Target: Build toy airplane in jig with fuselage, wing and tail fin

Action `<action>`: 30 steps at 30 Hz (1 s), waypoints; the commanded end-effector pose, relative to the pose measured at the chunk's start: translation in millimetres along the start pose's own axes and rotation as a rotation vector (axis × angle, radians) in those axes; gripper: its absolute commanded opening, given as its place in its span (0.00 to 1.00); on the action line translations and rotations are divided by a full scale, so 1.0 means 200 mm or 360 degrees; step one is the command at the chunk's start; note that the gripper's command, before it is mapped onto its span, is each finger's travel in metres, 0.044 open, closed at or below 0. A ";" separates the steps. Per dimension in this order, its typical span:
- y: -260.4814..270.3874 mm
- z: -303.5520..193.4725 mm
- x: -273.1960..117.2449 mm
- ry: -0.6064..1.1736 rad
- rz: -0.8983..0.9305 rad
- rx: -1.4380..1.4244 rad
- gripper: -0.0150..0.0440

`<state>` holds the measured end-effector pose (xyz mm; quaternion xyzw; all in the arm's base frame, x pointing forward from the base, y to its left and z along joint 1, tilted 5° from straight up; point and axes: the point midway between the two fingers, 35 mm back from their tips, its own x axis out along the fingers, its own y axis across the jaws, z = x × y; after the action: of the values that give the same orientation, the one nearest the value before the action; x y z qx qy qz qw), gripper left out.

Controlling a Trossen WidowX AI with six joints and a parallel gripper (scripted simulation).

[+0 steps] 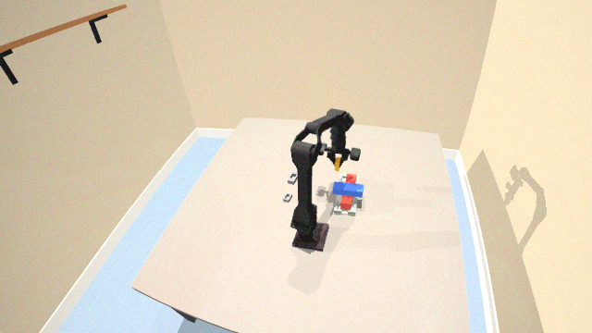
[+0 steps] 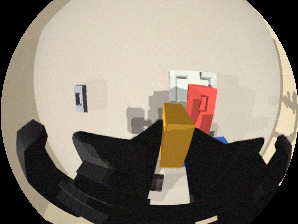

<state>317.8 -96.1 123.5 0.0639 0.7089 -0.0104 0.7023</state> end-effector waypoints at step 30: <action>-0.30 0.03 0.05 0.0008 -0.0038 -0.0064 0.36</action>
<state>317.7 -155.1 107.6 0.0449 0.7118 -0.0032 0.7009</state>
